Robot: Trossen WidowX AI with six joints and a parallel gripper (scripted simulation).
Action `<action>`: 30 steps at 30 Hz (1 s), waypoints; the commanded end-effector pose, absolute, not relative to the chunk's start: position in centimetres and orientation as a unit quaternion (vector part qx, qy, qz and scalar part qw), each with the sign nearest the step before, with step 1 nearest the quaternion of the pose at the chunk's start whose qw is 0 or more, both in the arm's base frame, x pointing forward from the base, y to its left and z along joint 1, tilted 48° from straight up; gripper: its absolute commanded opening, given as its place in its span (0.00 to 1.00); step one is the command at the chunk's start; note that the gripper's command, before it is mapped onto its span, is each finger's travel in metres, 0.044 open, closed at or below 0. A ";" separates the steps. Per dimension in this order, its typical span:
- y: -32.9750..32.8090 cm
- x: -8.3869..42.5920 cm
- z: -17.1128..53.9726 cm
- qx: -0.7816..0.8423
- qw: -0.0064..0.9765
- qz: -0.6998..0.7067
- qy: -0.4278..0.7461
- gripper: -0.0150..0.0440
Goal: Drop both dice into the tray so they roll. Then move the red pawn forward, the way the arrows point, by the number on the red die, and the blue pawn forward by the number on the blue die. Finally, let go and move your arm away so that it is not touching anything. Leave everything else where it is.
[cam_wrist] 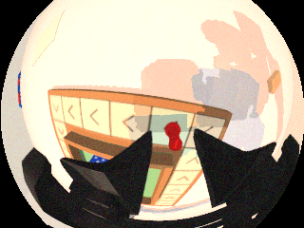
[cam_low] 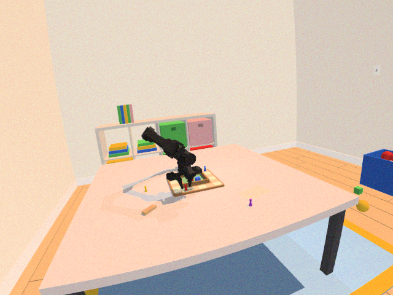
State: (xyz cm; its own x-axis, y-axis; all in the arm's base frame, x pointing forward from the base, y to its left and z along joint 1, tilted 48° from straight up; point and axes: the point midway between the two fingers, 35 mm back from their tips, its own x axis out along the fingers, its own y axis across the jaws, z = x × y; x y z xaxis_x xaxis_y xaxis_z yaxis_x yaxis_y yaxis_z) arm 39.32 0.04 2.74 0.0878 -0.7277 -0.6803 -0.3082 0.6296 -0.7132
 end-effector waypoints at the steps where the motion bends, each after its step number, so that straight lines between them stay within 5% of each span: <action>1: -0.4 39.2 2.4 -0.400 0.619 -0.168 0.655 0.59; 7: -0.4 39.2 2.4 -0.400 0.619 -0.168 0.655 0.33; 14: -0.4 39.2 2.4 -0.400 0.619 -0.168 0.655 0.25; 30: 5.5 38.8 7.4 -0.424 0.606 -0.139 0.658 0.25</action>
State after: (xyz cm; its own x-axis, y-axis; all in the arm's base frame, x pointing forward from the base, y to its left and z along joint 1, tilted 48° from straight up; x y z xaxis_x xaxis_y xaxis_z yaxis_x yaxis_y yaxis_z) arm 39.02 4.26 6.27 0.0940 -0.7294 -0.6776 -0.3797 0.6029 -0.7017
